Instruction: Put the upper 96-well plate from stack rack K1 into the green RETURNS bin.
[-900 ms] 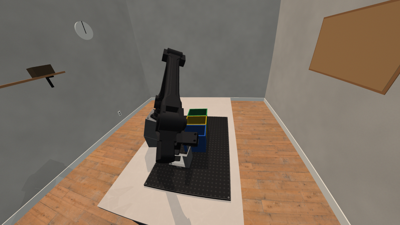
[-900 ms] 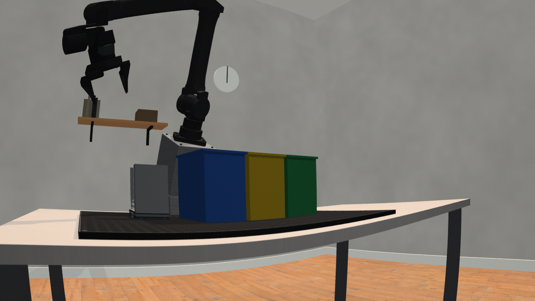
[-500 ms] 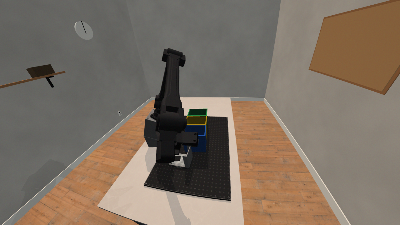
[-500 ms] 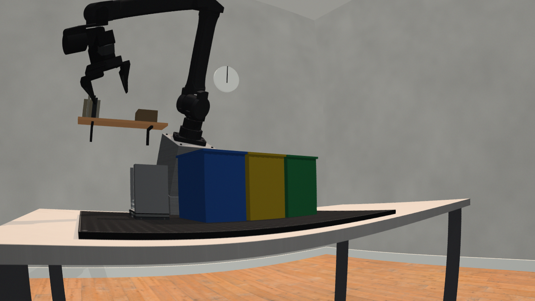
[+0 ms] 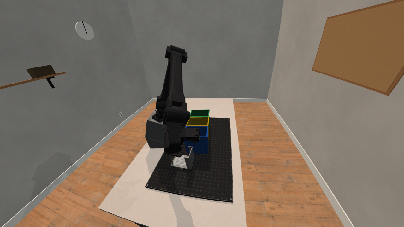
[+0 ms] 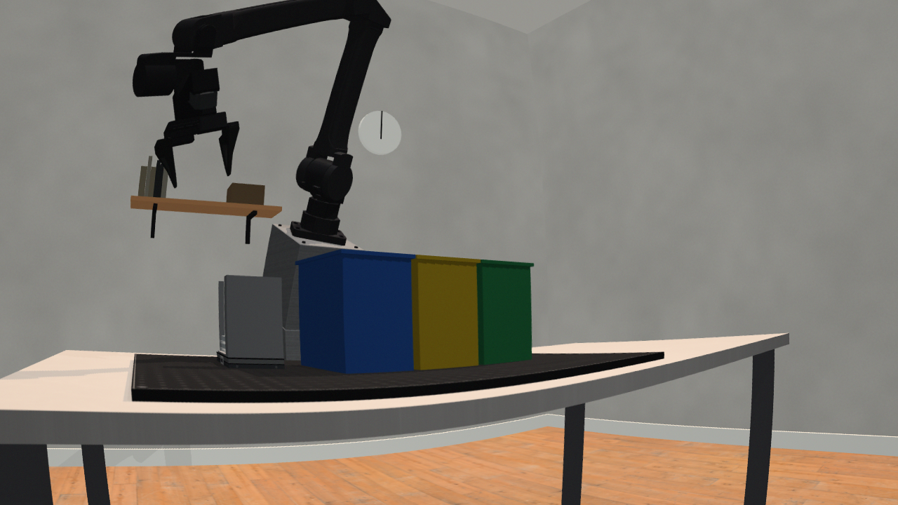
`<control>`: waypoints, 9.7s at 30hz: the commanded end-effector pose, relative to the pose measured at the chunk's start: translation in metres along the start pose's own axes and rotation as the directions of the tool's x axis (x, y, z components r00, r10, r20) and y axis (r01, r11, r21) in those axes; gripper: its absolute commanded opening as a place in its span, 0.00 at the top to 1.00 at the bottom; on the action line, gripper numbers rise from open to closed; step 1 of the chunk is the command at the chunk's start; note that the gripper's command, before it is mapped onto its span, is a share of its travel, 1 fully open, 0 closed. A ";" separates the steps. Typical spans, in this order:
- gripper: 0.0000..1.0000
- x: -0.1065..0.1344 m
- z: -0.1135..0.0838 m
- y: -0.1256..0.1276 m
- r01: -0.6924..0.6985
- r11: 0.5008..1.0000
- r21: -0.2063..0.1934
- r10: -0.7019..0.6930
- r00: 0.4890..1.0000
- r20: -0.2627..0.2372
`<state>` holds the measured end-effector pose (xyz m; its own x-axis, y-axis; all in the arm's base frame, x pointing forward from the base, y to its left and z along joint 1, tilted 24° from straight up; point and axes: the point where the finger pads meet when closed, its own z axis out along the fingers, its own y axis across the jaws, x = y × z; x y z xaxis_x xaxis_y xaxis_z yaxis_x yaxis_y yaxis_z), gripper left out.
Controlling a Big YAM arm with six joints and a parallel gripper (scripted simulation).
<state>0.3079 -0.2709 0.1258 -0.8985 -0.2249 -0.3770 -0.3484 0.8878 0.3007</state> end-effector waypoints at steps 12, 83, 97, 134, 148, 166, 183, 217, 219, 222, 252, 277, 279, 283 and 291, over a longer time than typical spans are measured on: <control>0.00 0.012 0.038 0.037 -0.048 0.987 0.151 0.047 0.999 0.013; 0.00 0.050 0.158 0.066 -0.109 0.955 0.277 0.097 0.994 0.055; 0.00 0.050 0.177 0.060 -0.109 0.955 0.277 0.097 0.994 0.055; 0.00 0.041 0.226 0.038 -0.103 0.952 0.288 0.088 0.994 0.065; 0.00 0.041 0.246 0.033 -0.104 0.952 0.287 0.089 0.994 0.065; 0.00 0.042 0.273 0.028 -0.105 0.953 0.284 0.091 0.994 0.062; 0.00 0.048 0.278 0.027 -0.120 0.953 0.277 0.109 0.993 0.054; 1.00 0.048 0.278 0.027 -0.120 0.953 0.277 0.109 0.993 0.054; 1.00 0.048 0.278 0.027 -0.120 0.953 0.277 0.109 0.993 0.054; 1.00 0.048 0.278 0.027 -0.120 0.953 0.277 0.109 0.993 0.054; 1.00 0.048 0.278 0.027 -0.120 0.953 0.277 0.109 0.993 0.054; 1.00 0.048 0.278 0.027 -0.120 0.953 0.277 0.109 0.993 0.054; 1.00 0.048 0.278 0.027 -0.120 0.953 0.277 0.109 0.993 0.054; 1.00 0.048 0.278 0.027 -0.120 0.953 0.277 0.109 0.993 0.054; 1.00 0.049 0.258 0.029 -0.119 0.949 0.291 0.104 0.992 0.065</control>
<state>0.3301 -0.1470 -0.1181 -0.9066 -0.1220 -0.4040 -0.1671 0.9828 0.0783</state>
